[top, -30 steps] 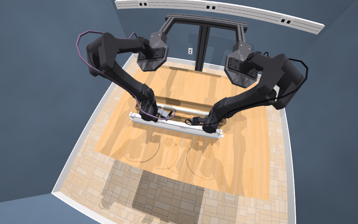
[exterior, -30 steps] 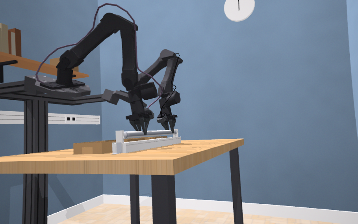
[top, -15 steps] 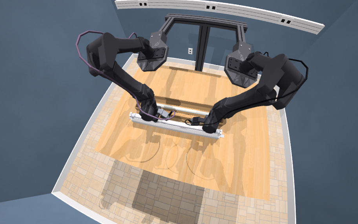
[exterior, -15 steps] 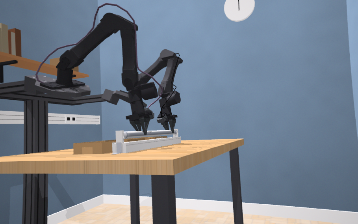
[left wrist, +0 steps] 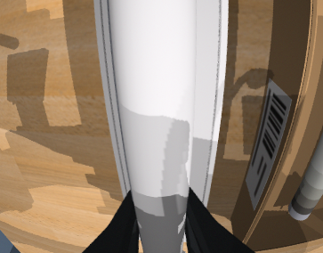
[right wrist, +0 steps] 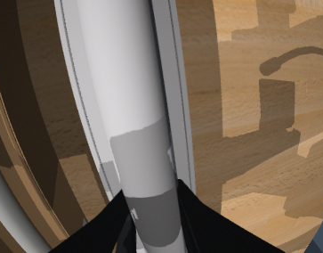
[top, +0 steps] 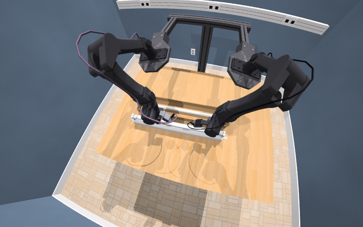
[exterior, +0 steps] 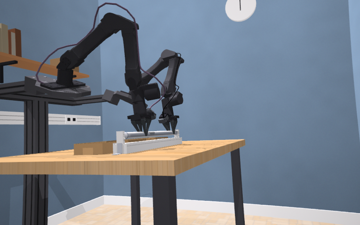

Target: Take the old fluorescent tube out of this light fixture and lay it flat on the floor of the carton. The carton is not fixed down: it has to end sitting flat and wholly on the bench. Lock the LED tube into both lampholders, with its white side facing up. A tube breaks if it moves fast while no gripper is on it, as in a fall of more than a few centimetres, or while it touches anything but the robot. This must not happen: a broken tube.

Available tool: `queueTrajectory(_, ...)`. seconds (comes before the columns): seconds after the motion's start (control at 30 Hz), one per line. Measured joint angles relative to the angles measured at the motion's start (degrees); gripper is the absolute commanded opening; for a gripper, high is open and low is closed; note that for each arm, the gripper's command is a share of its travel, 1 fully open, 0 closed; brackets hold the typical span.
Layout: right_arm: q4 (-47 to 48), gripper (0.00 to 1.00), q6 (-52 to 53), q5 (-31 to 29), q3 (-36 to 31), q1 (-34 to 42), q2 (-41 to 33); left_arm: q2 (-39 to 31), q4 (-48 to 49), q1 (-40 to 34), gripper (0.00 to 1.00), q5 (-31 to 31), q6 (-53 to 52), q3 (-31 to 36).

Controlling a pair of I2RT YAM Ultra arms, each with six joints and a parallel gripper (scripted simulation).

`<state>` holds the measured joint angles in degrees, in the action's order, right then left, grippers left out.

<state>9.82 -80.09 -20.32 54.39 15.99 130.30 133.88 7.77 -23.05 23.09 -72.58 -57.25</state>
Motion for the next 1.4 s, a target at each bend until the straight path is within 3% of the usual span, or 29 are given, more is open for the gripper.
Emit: queueTrajectory(1.4,-34.16,0.11,4.07,4.52,21.27,-1.9,5.46,5.01,-32.98,2.84,0.11,-6.88,3.3,-20.52)
